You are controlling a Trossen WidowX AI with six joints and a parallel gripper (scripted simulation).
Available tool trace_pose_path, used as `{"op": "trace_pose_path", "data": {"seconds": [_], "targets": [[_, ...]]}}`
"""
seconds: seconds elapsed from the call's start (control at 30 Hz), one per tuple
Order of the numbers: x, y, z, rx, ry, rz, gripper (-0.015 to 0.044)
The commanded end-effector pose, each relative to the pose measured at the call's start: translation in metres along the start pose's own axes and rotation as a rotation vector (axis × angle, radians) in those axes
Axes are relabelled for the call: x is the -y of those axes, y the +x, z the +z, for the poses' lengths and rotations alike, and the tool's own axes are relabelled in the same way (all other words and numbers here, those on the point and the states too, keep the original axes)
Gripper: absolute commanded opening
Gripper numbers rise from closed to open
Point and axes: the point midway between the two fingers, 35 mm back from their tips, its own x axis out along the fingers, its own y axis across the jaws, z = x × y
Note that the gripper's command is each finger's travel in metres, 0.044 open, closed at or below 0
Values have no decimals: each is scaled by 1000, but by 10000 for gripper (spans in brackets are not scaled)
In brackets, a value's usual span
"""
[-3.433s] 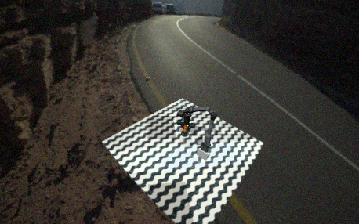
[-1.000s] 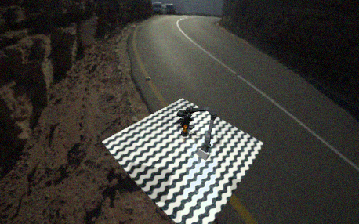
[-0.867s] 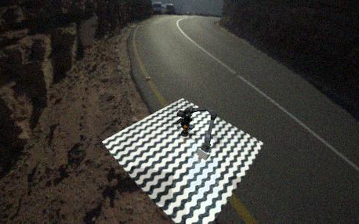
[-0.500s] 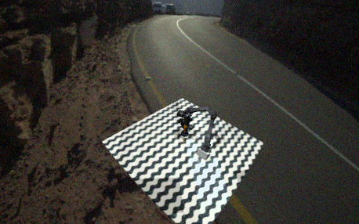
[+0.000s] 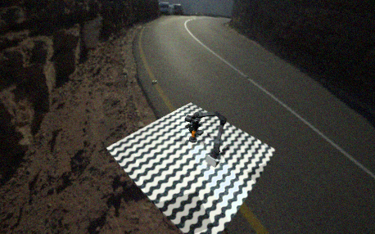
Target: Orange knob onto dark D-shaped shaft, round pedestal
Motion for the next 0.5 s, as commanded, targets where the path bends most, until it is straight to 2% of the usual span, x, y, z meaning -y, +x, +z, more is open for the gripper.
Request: {"op": "trace_pose_path", "data": {"seconds": [0.0,0.47], "targets": [[0,-5,2,1,14,4,0],[-4,-1,2,1,67,4,0]]}}
